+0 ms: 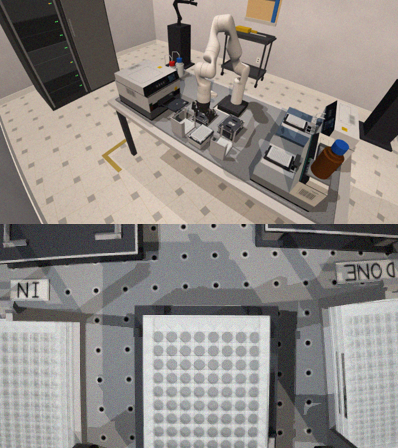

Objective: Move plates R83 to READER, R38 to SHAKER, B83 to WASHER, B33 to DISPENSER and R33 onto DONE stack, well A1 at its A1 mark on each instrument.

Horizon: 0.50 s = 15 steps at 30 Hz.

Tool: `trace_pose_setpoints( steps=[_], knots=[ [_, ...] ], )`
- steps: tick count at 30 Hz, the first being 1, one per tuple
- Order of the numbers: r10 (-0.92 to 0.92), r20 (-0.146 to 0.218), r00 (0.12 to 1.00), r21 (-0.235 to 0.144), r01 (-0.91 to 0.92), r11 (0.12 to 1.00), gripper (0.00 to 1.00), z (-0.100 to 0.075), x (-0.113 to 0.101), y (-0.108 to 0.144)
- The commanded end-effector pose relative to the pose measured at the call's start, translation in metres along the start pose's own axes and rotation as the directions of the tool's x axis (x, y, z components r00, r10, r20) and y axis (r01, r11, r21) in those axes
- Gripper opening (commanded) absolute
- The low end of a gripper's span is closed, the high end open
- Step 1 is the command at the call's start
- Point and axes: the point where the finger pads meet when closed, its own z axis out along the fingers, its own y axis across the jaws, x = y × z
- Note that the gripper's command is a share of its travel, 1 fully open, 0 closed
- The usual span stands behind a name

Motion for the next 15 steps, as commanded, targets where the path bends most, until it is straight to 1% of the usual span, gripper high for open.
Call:
trace_pose_setpoints(
  steps=[1, 15],
  knots=[
    [0.005, -0.001, 1.0, 0.003, -0.005, 1.0, 1.0, 0.007, 0.0, 0.0],
    [0.005, -0.001, 1.0, 0.003, -0.005, 1.0, 1.0, 0.023, 0.001, 0.0]
  ],
)
